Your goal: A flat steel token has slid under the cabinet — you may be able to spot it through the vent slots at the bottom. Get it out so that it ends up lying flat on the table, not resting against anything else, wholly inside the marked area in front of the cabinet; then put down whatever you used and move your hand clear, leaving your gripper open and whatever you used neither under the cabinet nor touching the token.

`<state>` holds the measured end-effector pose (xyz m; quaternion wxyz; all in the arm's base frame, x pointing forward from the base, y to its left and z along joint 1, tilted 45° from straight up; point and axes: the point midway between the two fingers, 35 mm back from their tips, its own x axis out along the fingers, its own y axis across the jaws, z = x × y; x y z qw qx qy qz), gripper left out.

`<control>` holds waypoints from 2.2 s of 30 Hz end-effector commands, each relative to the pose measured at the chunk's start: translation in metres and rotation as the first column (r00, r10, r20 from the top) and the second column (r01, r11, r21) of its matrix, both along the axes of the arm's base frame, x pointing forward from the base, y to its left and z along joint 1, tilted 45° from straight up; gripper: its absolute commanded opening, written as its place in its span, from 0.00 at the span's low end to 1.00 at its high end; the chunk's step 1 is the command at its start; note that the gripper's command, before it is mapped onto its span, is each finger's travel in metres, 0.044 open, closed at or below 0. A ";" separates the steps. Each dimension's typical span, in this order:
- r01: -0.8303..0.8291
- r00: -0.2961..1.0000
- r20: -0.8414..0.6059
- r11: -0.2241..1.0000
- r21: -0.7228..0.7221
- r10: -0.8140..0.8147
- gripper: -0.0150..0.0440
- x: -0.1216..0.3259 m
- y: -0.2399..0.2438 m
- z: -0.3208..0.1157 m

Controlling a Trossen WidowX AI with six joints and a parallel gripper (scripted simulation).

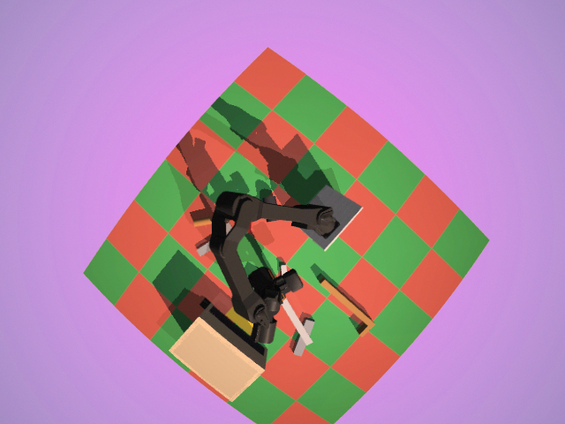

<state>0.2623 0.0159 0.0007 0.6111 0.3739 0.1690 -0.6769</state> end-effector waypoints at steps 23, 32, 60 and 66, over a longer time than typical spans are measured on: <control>-0.188 0.967 -0.175 0.982 0.013 0.188 0.25 0.001 0.000 0.000; -0.248 0.941 -0.233 0.968 0.023 0.247 0.25 0.001 -0.001 0.001; -0.422 0.815 -0.403 0.903 0.079 0.416 0.25 0.001 -0.003 0.001; -0.456 0.780 -0.436 0.885 0.095 0.448 0.25 0.001 -0.003 0.001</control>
